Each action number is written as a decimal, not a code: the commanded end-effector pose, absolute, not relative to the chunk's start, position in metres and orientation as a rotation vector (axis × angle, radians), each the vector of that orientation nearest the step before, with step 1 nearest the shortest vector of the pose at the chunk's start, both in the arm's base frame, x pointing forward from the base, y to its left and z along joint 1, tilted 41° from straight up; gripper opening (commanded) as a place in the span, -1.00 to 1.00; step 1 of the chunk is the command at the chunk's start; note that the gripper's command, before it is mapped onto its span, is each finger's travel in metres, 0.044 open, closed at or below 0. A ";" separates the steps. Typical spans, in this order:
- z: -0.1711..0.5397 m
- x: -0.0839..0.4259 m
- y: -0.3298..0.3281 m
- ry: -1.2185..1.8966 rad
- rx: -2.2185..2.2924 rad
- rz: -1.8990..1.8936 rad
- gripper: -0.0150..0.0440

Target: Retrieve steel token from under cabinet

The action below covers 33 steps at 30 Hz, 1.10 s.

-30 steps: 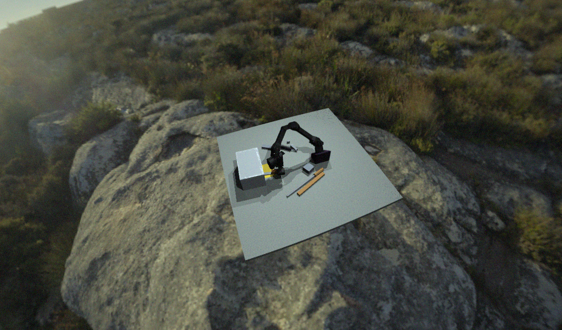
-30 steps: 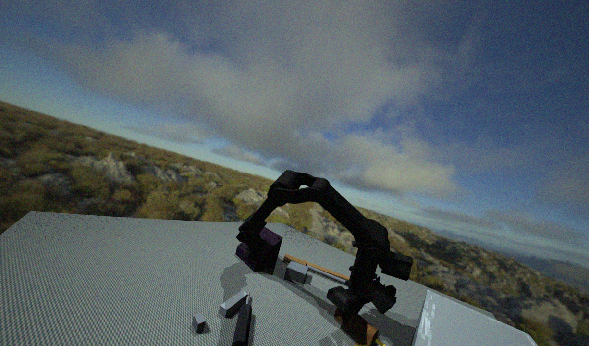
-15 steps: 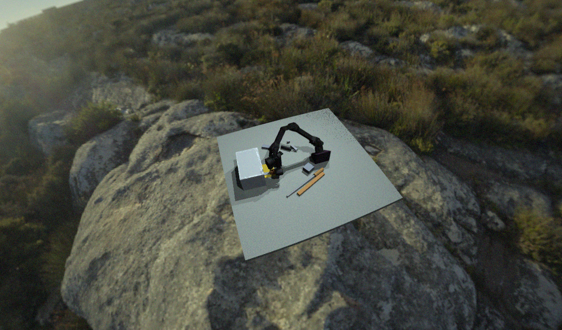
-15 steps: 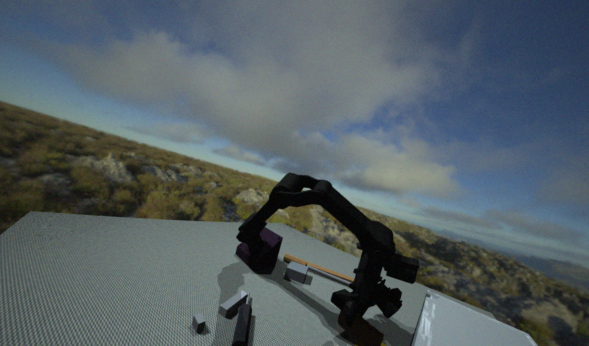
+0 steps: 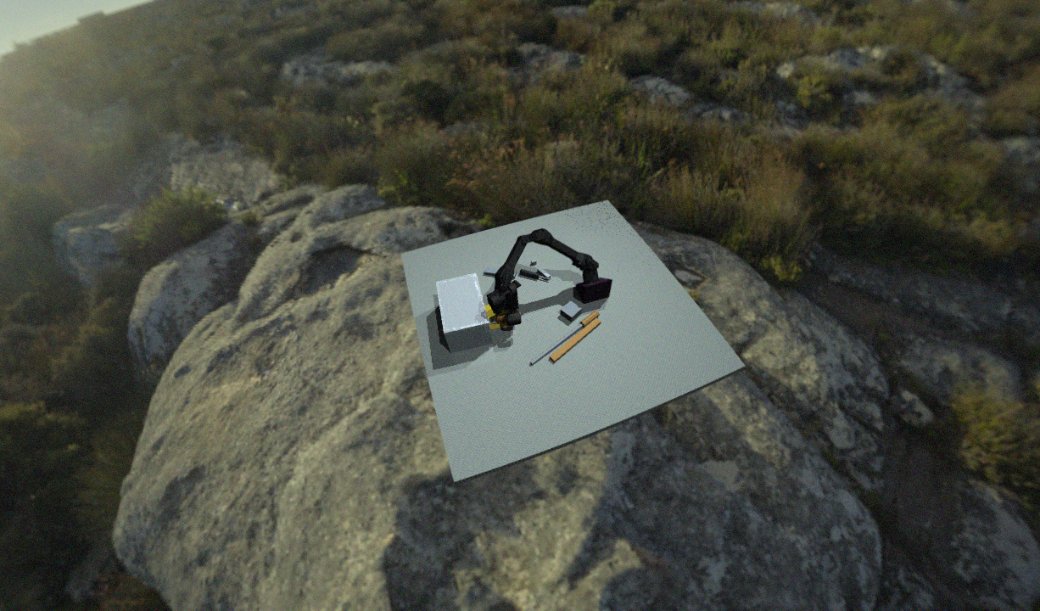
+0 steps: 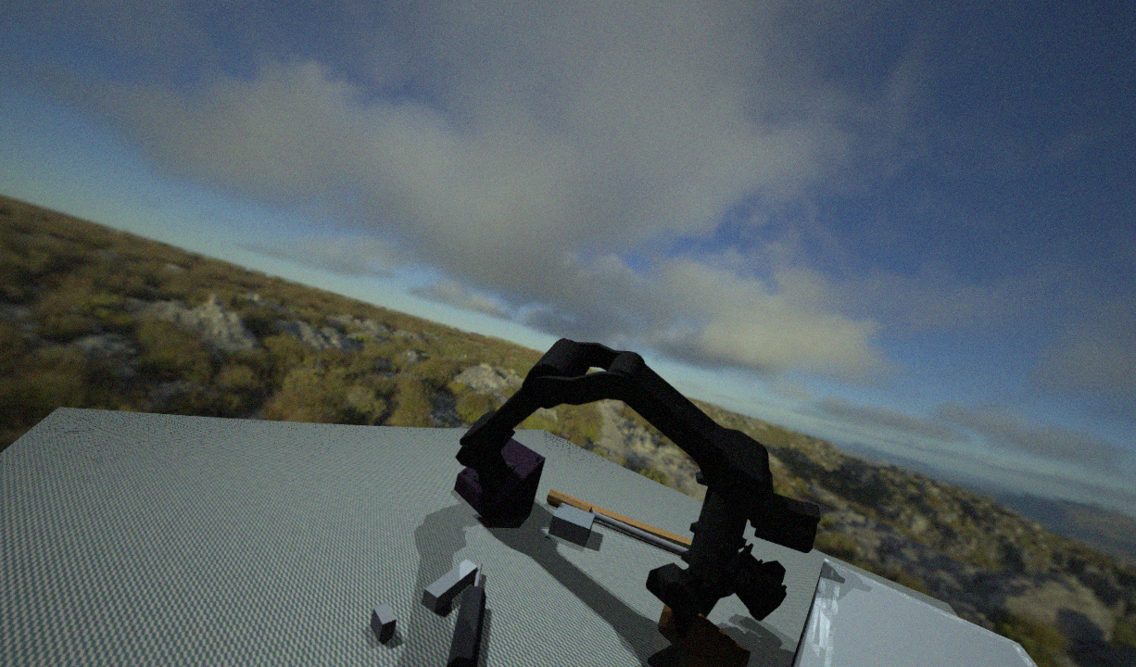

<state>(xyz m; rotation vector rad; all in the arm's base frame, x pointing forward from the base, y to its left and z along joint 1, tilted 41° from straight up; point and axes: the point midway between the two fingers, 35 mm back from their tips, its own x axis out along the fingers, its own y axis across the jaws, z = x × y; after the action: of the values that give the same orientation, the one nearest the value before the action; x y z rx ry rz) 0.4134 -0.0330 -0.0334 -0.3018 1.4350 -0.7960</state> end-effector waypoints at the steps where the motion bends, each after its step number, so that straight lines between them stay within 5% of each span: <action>1: -0.032 0.419 -0.035 1.433 -0.300 -0.794 -0.49; 33: -0.024 0.413 -0.049 1.433 -0.301 -0.794 -0.49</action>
<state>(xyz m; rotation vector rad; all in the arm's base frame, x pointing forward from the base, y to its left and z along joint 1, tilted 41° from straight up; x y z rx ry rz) 0.4161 -0.0479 -0.0233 -0.3058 1.4324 -0.7879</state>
